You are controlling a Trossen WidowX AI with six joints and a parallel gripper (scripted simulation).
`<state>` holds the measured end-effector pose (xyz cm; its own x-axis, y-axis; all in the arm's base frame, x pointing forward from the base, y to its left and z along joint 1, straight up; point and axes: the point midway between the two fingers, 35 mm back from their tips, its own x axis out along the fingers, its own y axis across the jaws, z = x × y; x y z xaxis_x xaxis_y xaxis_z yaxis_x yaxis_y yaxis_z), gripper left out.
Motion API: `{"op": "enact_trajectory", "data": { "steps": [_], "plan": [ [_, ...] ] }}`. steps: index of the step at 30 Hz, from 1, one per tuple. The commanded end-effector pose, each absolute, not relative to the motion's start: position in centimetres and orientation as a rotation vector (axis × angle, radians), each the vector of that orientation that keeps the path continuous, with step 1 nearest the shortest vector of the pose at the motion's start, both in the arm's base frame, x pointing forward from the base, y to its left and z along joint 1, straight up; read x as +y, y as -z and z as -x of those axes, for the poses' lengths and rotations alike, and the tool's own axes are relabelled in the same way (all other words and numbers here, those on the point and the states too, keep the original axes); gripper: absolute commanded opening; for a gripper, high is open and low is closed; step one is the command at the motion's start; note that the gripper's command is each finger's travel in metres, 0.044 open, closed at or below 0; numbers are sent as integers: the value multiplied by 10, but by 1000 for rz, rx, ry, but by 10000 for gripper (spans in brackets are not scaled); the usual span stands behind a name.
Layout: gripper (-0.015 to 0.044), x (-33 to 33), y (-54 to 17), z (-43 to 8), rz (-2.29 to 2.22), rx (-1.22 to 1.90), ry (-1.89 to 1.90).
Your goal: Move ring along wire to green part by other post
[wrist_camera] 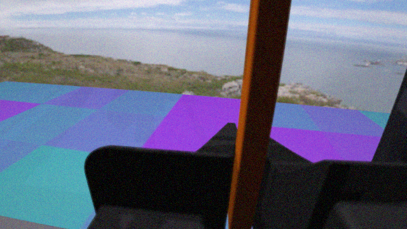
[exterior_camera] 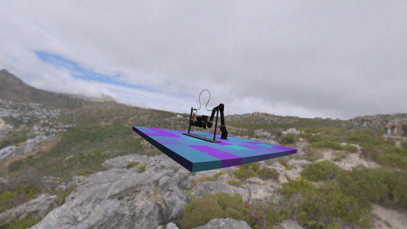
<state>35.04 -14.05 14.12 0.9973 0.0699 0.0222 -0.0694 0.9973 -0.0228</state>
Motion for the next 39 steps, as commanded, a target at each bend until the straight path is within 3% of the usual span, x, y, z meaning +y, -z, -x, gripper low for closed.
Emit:
{"op": "enact_trajectory", "data": {
  "steps": [1, 2, 39],
  "plan": [
    [-129, -140, -141, -350, 23, -23, -70],
    [-150, -140, -141, -350, 23, -23, -70],
    [-150, -140, -160, -350, 17, -23, -67]
  ]
}}
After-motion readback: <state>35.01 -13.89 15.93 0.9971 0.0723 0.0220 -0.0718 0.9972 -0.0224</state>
